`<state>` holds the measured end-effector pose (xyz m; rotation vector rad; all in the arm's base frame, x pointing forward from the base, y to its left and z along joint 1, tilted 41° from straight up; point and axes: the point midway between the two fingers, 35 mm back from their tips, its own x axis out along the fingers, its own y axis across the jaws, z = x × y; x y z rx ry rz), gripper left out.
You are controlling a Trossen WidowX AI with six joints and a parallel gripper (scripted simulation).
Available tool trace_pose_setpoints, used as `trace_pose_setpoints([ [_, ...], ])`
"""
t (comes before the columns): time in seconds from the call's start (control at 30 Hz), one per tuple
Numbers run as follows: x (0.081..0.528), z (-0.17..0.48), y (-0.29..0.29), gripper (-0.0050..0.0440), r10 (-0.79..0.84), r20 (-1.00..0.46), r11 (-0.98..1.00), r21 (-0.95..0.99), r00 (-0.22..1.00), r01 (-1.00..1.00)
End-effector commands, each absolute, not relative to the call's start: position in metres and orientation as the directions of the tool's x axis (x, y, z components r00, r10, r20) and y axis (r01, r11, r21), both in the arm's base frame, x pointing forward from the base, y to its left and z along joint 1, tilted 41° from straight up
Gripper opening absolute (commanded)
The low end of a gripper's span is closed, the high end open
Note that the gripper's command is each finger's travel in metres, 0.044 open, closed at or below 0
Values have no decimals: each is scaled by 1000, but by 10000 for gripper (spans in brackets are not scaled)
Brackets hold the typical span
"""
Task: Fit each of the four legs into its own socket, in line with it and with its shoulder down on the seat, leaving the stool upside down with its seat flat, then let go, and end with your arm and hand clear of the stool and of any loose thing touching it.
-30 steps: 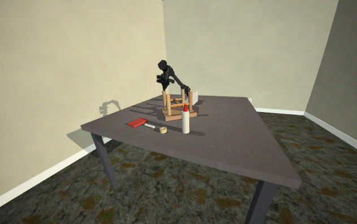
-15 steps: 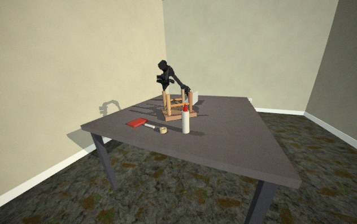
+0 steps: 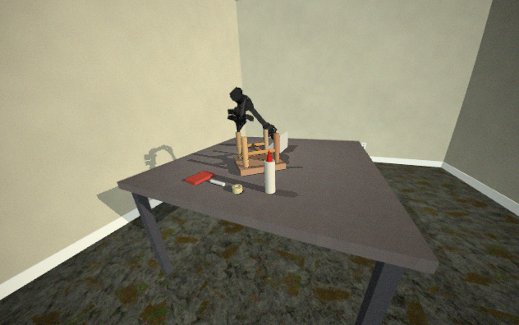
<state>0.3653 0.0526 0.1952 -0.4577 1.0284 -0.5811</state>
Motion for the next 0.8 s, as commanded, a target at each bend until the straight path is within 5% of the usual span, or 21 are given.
trace_pose_setpoints([
  [0.0, 365, 177, 35, 0, -665, -671, 745, -626, 327, 231],
  [0.77, 365, 174, 33, 0, -665, -671, 745, -626, 327, 231],
])
